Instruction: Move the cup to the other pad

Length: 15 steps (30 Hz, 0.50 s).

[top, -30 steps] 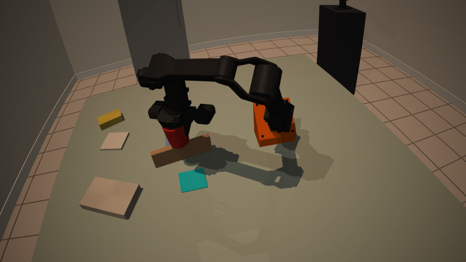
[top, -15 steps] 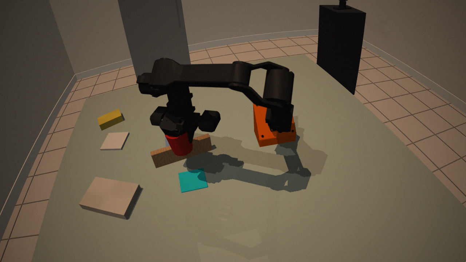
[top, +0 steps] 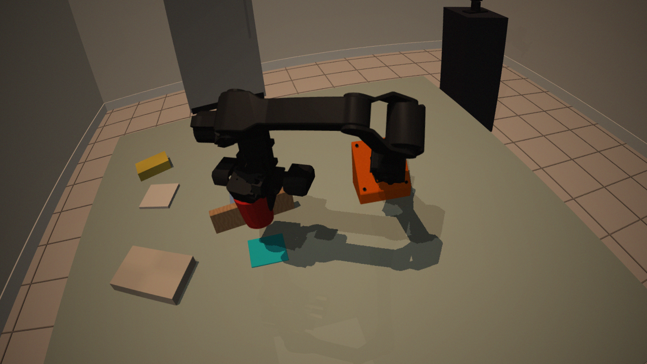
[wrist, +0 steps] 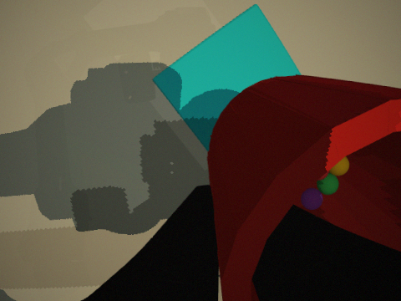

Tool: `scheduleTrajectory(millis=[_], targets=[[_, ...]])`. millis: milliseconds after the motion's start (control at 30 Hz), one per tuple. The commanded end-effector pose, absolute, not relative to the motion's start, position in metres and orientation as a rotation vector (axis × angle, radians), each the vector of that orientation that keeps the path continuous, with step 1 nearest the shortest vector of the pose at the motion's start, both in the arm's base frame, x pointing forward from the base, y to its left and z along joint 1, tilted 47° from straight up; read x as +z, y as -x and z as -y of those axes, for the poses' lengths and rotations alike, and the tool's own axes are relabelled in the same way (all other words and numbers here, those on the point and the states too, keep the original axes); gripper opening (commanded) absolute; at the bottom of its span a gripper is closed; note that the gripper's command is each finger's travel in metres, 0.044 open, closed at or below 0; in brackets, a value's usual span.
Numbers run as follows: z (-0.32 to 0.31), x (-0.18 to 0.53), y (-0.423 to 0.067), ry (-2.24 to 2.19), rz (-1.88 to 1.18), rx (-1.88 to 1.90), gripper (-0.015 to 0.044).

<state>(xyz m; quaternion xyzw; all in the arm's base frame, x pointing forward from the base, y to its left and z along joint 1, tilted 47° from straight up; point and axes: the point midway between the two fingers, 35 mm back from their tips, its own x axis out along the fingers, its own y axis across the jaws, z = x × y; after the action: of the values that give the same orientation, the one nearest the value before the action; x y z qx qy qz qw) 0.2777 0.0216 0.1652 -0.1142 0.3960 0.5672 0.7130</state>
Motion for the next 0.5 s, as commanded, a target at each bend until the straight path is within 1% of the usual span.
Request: scheduleTrajectory(millis=[0, 467], targets=[[-0.0273, 0.1711, -0.2752, 0.245, -0.876, 1.256, 0.0], [-0.0368, 0.1614, -0.2764, 0.246, -0.876, 1.256, 0.0]])
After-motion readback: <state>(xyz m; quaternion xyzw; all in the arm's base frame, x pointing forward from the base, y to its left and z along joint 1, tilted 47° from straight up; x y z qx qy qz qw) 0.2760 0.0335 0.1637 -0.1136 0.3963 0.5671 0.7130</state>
